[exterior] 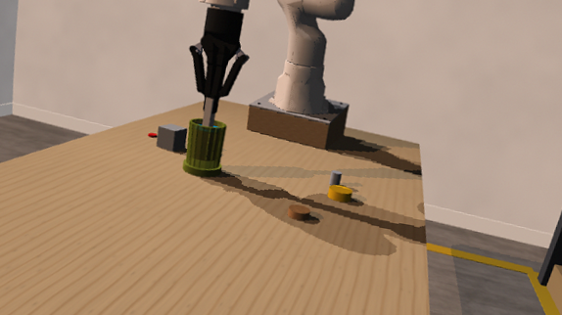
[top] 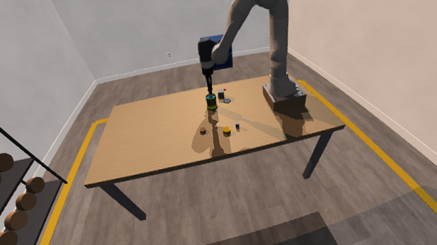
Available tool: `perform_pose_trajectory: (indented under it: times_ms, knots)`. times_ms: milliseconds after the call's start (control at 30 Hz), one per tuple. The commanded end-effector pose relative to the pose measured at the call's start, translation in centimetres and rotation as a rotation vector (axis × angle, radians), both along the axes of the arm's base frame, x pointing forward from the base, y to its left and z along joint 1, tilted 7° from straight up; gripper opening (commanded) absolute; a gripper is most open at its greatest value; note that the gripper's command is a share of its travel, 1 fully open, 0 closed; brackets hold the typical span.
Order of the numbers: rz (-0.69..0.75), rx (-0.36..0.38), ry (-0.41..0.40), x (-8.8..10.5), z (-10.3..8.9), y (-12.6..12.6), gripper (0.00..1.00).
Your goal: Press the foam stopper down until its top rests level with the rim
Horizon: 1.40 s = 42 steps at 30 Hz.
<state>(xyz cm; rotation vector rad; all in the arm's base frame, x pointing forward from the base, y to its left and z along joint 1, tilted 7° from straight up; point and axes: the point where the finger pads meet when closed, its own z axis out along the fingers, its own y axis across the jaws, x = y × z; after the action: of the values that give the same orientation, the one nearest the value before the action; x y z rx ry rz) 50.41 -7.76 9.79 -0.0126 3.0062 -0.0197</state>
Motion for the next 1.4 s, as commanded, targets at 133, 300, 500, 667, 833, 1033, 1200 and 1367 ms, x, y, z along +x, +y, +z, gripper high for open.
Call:
perform_pose_trajectory:
  times_ms: [133, 300, 500, 667, 833, 1033, 1200, 1367]
  knots:
    - [-0.001, 0.004, 0.016, -0.65, -1.04, 0.28, 0.00]
    - [-0.001, 0.004, 0.016, -0.68, -1.23, 0.30, 0.00]
    - [-0.001, 0.004, 0.016, -0.70, -1.37, 0.31, 0.00]
    - [-0.001, 0.004, 0.016, -0.72, -1.50, 0.32, 0.00]
    - [-0.001, 0.004, 0.016, -0.74, -1.60, 0.32, 0.00]
    - [-0.001, 0.004, 0.016, -0.75, -1.66, 0.33, 0.00]
    - [-0.001, 0.004, 0.016, -0.75, -1.71, 0.33, 0.00]
    - [-0.001, 0.004, 0.016, -0.76, -1.74, 0.33, 0.00]
